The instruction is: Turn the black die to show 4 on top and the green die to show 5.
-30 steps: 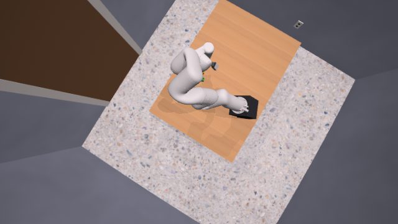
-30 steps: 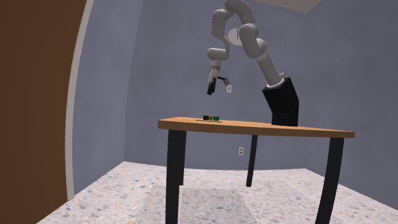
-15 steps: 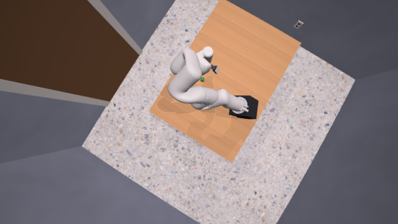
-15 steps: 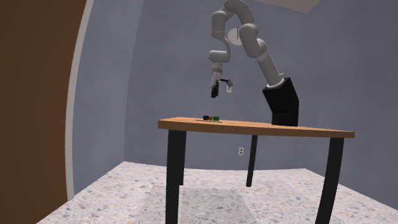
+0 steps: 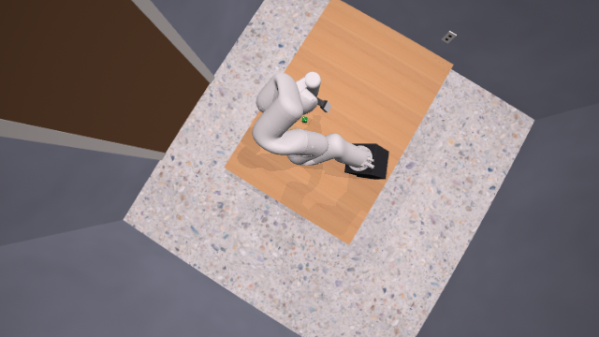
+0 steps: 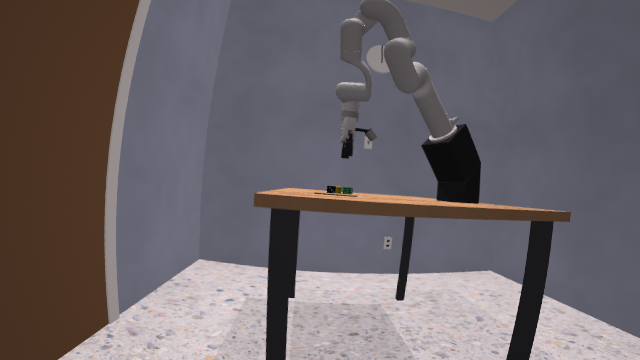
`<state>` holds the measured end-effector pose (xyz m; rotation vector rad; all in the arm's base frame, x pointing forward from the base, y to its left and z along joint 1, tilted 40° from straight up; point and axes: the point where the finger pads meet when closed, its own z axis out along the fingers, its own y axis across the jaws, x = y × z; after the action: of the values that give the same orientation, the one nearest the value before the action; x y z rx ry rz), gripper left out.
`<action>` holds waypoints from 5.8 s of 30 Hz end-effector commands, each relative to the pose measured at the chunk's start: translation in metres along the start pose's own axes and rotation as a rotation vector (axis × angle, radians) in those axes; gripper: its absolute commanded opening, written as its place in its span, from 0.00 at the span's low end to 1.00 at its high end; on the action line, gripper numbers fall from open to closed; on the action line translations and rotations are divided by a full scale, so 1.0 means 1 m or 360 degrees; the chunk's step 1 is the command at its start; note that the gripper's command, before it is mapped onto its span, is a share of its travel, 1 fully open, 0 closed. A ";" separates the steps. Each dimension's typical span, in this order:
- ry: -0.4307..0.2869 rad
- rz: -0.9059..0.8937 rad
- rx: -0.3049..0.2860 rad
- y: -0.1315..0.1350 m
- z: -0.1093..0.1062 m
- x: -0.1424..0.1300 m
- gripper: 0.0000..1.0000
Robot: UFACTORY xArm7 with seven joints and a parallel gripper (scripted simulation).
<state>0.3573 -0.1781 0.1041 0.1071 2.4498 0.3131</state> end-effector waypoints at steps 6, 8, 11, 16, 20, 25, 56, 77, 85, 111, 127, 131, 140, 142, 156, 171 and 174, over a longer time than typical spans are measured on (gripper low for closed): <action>0.0014 0.0009 0.0013 0.000 0.001 0.003 1.00; 0.0017 0.0011 0.0015 0.000 0.002 0.004 1.00; 0.0018 0.0012 0.0016 0.000 0.002 0.004 1.00; 0.0018 0.0012 0.0016 0.000 0.002 0.004 1.00; 0.0018 0.0012 0.0016 0.000 0.002 0.004 1.00; 0.0018 0.0012 0.0016 0.000 0.002 0.004 1.00; 0.0026 0.0014 0.0015 -0.003 0.103 0.005 1.00; 0.0026 0.0014 0.0015 -0.003 0.103 0.005 1.00; 0.0026 0.0014 0.0015 -0.003 0.103 0.005 1.00; 0.0026 0.0014 0.0015 0.048 0.103 0.038 1.00; 0.0026 0.0014 0.0015 0.052 0.103 0.041 1.00; 0.0026 0.0014 0.0015 0.052 0.103 0.041 1.00; 0.0026 0.0014 0.0015 0.052 0.103 0.041 1.00; 0.0026 0.0014 0.0015 0.052 0.103 0.041 1.00; 0.0026 0.0014 0.0015 0.052 0.103 0.040 1.00; 0.0026 0.0014 0.0015 0.059 0.104 -0.012 1.00; 0.0026 0.0014 0.0015 0.060 0.104 -0.021 1.00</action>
<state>0.4305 -0.1009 0.0471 0.1179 2.4613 0.3030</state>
